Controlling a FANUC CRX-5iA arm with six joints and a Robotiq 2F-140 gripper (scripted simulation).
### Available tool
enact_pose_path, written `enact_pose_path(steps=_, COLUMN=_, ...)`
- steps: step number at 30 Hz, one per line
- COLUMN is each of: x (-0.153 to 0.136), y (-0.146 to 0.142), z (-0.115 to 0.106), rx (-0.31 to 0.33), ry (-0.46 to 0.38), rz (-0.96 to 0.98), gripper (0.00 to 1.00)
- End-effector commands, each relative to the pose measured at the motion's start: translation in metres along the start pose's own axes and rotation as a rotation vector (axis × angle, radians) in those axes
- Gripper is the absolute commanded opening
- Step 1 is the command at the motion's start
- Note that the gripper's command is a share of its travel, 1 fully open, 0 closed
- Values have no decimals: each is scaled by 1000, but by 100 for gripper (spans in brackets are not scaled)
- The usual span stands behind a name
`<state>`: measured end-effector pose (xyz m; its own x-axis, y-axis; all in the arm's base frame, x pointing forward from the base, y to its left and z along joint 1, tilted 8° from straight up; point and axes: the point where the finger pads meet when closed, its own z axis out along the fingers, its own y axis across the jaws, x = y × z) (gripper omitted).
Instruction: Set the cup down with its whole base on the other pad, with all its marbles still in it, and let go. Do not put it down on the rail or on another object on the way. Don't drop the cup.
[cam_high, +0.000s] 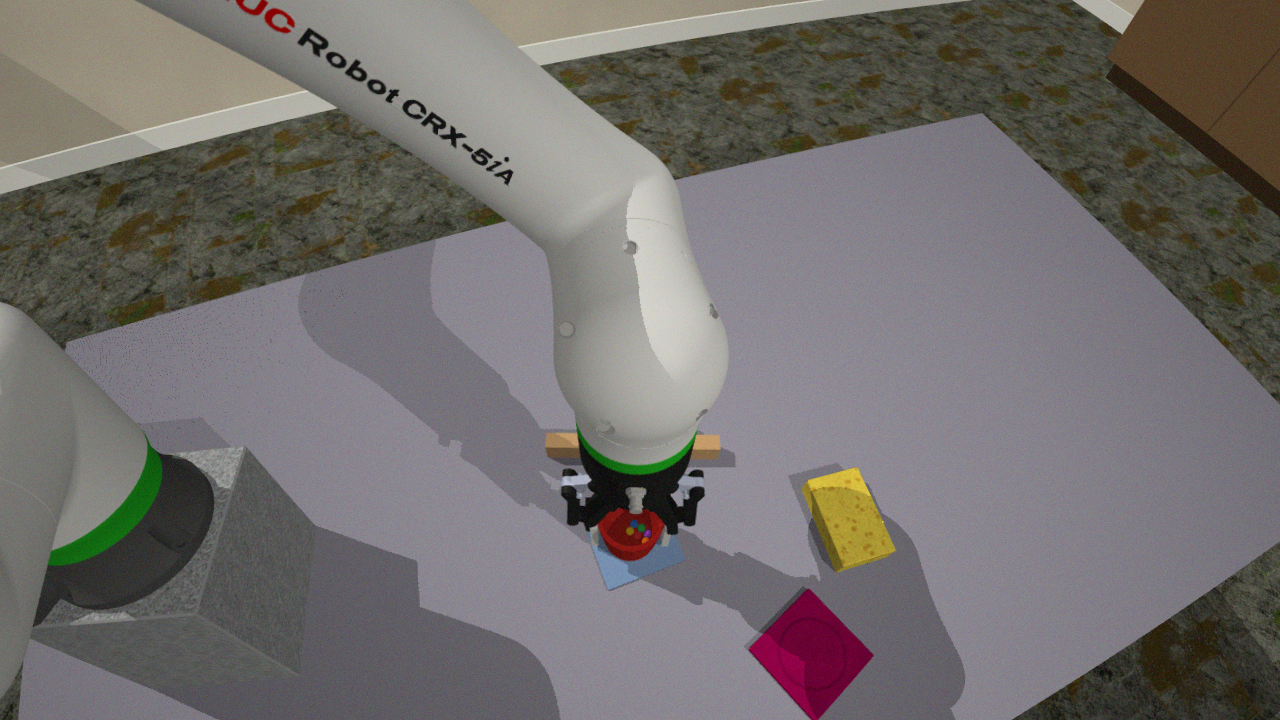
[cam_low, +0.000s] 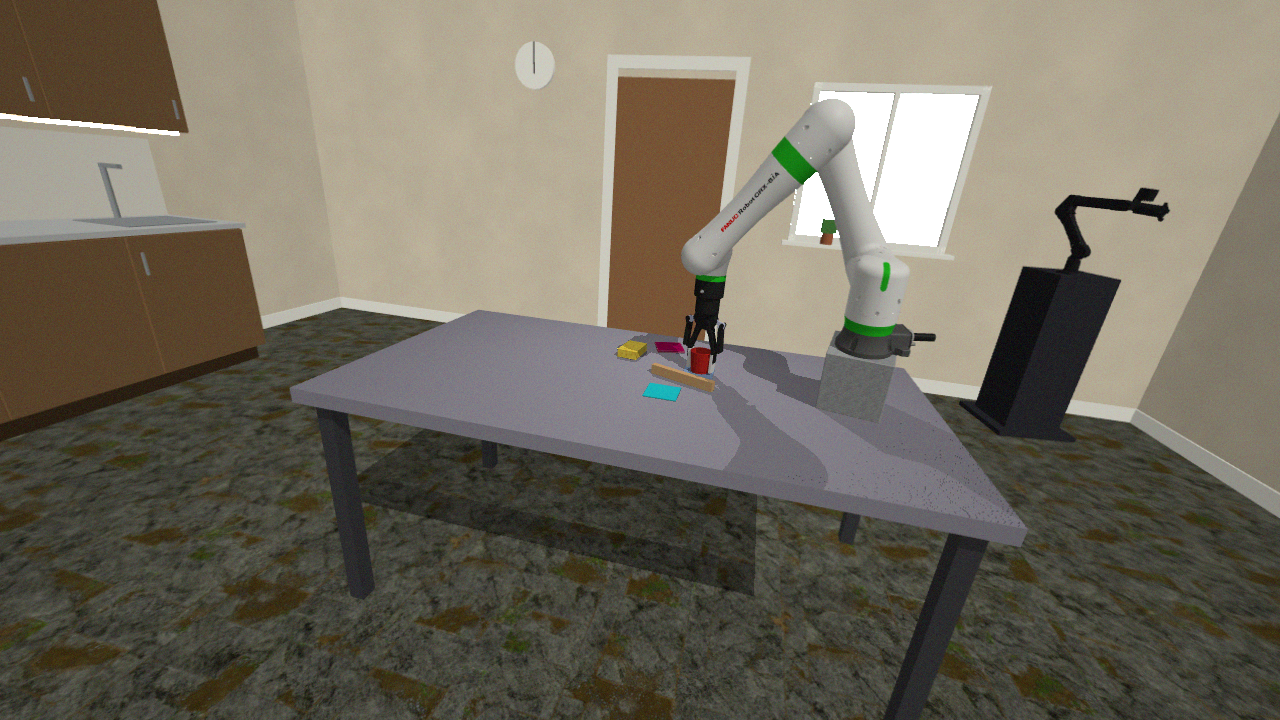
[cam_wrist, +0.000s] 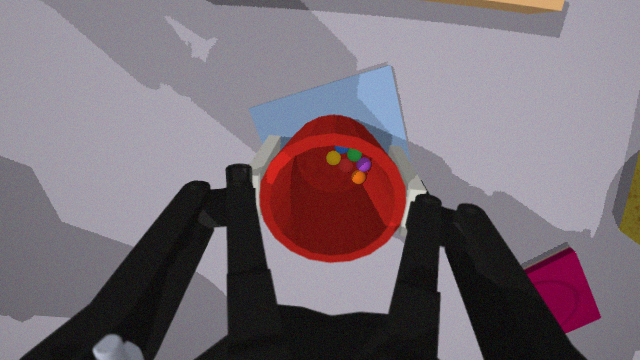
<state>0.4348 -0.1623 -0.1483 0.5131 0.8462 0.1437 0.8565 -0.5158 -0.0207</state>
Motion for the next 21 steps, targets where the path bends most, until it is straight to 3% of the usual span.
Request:
enact_pose_path(steps=1, x=0, y=0, z=0, rx=0, ry=0, rz=0, gripper=49)
enact_pose_path(steps=10, x=0, y=0, z=-4, rx=0, ry=0, rz=0, gripper=49)
enact_pose_path(steps=21, x=0, y=0, z=-26, rx=0, ry=0, rz=0, gripper=49)
